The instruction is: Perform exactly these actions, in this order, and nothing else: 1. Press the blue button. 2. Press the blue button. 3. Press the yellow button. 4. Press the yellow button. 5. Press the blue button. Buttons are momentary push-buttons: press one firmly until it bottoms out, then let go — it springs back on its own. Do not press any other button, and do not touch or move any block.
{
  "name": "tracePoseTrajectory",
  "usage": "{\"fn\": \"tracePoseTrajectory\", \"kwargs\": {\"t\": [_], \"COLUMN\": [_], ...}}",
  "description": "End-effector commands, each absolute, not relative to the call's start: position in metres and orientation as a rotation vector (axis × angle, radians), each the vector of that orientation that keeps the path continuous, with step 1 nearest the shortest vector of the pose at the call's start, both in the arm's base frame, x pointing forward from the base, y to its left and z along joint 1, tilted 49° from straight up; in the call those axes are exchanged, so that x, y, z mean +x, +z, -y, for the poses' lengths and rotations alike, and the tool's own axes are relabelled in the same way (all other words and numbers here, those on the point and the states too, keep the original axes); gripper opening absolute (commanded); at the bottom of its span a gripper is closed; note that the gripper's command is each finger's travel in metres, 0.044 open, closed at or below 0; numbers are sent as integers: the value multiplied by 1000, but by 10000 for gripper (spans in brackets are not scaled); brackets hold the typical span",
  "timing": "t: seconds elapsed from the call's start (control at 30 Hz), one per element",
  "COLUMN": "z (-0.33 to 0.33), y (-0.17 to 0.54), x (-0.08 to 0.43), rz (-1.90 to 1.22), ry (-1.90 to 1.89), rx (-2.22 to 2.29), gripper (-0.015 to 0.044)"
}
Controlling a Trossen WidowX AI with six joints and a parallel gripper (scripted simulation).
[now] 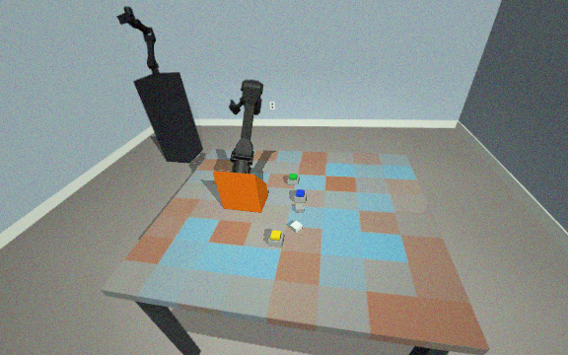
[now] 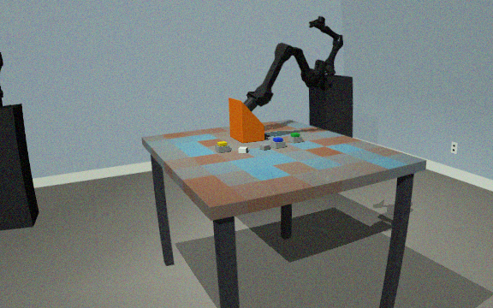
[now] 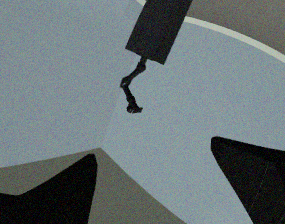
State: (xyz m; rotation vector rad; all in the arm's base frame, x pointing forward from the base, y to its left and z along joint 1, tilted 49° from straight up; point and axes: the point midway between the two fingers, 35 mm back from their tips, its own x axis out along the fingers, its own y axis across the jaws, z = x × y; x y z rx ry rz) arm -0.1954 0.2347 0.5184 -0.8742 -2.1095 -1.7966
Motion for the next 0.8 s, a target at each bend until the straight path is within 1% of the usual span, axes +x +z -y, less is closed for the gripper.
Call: {"fn": "tracePoseTrajectory", "kwargs": {"t": [0.0,0.2,0.43,0.6,0.77], "z": [-236,-297,-359,-383,-388], "y": [518,485,433,393,350], "x": [-194,-148,-67,2,76], "rz": [2107,2128,2198,2279,2403], "ry": [-1808,-2104,-2448,-2665,-2845], "rx": [-884,-1151,-1456,-1633,-1766], "gripper": [400,400,400,400,400]}}
